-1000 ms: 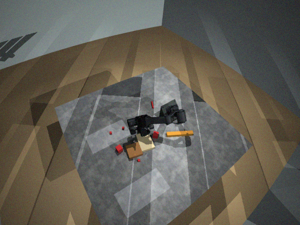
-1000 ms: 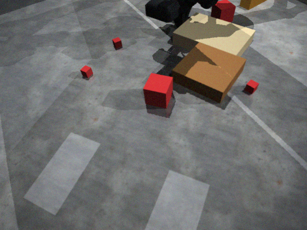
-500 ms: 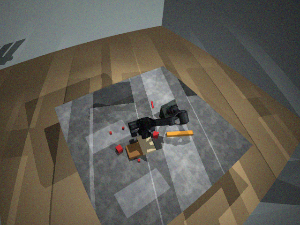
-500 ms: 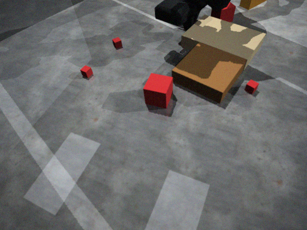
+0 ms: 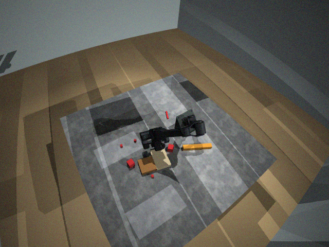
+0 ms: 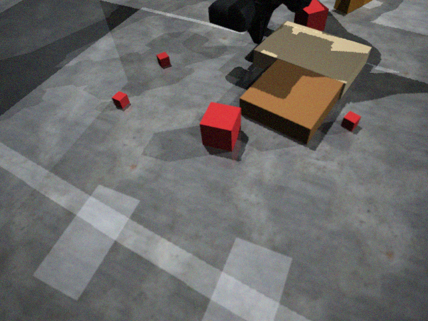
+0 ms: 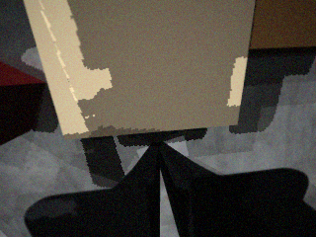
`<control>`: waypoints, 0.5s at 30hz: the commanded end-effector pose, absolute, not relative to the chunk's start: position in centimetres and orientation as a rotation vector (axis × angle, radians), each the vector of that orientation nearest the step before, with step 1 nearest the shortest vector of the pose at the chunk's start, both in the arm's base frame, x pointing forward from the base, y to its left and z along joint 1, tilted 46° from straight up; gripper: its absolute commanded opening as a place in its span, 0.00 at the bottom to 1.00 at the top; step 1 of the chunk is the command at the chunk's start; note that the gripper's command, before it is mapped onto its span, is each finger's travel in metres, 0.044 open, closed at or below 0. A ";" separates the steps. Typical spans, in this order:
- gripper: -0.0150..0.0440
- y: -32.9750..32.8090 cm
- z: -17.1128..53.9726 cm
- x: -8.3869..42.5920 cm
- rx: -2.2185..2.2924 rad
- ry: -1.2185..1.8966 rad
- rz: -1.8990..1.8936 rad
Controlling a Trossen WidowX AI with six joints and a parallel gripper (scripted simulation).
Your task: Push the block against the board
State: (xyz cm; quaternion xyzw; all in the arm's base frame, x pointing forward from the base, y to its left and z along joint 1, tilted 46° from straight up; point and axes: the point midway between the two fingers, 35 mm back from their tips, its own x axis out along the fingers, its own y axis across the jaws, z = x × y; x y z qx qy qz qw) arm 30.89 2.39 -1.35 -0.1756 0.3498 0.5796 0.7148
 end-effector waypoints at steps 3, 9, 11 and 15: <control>0.25 1.7 -2.2 30.5 -0.387 0.779 1.286; 0.25 1.1 -2.9 30.1 -0.387 0.779 1.286; 0.25 0.9 -3.2 30.0 -0.387 0.779 1.286; 0.25 0.5 -3.6 29.8 -0.387 0.779 1.287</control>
